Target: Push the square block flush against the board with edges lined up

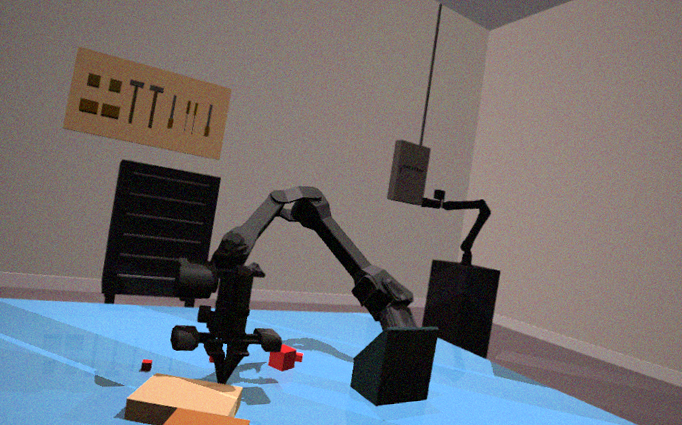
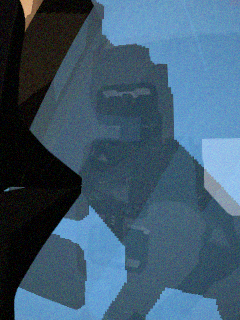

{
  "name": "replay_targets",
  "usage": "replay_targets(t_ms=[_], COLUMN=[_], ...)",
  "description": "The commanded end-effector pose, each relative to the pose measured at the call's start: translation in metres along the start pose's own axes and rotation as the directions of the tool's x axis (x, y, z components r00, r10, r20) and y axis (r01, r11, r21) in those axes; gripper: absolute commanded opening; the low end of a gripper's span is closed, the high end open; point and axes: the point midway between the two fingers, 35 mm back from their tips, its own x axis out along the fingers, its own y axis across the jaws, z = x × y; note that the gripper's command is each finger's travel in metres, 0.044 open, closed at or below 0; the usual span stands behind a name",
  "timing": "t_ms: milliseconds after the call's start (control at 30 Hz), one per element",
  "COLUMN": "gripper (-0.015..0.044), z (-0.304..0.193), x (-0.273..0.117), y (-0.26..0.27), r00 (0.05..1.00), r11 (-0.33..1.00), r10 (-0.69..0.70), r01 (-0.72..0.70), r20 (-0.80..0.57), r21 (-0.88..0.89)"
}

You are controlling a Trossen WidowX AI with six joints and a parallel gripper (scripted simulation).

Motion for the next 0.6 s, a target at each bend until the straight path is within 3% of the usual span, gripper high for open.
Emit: replay_targets(t_ms=[0, 167, 300, 567], gripper=[0.0, 0.0, 0.0, 0.0], z=[0.008, 0.008, 0.007, 0.001], x=[0.001, -0.003, -0.051, -0.052], y=[-0.002, 0.0, -0.001, 0.002], r00=[1.0, 1.0, 1.0, 1.0], r11=[1.0, 1.0, 1.0, 0.999], r10=[-0.001, 0.0, -0.002, 0.009], r01=[0.002, 0.0, 0.002, -0.009], r20=[0.004, 0.0, 0.003, -0.001], r21=[-0.005, 0.0, -0.005, -0.036])
